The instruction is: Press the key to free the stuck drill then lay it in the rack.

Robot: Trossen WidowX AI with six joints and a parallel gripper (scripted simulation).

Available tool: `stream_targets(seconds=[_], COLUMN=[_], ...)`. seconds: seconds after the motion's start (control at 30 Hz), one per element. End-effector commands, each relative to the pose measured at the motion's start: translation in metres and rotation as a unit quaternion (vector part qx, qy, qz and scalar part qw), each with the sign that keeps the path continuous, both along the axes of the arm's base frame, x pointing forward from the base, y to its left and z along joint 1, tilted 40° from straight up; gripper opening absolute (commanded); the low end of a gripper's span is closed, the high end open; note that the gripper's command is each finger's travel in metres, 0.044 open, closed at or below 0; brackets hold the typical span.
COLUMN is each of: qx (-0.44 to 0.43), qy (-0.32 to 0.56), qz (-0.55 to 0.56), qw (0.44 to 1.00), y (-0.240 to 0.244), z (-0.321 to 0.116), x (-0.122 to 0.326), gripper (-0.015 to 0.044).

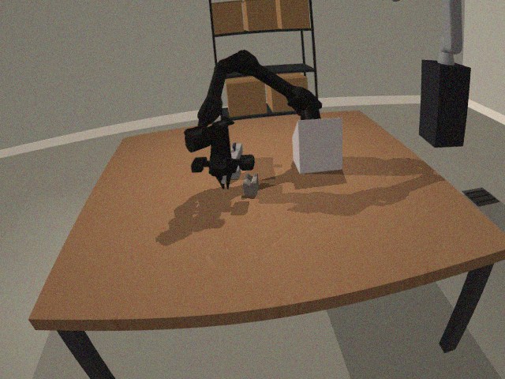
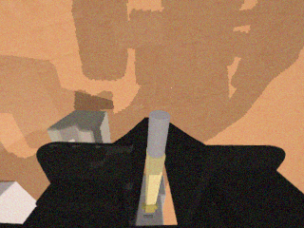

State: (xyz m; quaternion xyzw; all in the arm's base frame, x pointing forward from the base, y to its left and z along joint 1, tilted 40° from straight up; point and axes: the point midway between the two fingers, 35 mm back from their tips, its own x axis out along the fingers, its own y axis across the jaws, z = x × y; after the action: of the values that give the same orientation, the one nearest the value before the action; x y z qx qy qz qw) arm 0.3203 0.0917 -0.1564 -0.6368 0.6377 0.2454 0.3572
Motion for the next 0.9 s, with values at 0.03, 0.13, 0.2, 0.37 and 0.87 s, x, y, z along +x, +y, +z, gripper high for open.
stream_targets(seconds=[0.03, 0.13, 0.2, 0.37, 0.87], qx=[0.002, 0.002, 0.002, 0.002, 0.002], qy=[-0.001, -0.001, -0.001, -0.001, -0.001], qz=[-0.001, -0.001, -0.001, -0.001, -0.001], qw=[1.000, 1.000, 1.000, 1.000, 1.000], y=[0.0022, 0.0029, 0.0034, 0.0045, 0.0078], z=[0.0030, 0.0041, 0.0048, 0.0066, 0.0119], x=[-0.0002, -0.0005, -0.0006, -0.0010, -0.0022], gripper=[0.0000, 0.0000, 0.0000, 0.0000, 0.0000])
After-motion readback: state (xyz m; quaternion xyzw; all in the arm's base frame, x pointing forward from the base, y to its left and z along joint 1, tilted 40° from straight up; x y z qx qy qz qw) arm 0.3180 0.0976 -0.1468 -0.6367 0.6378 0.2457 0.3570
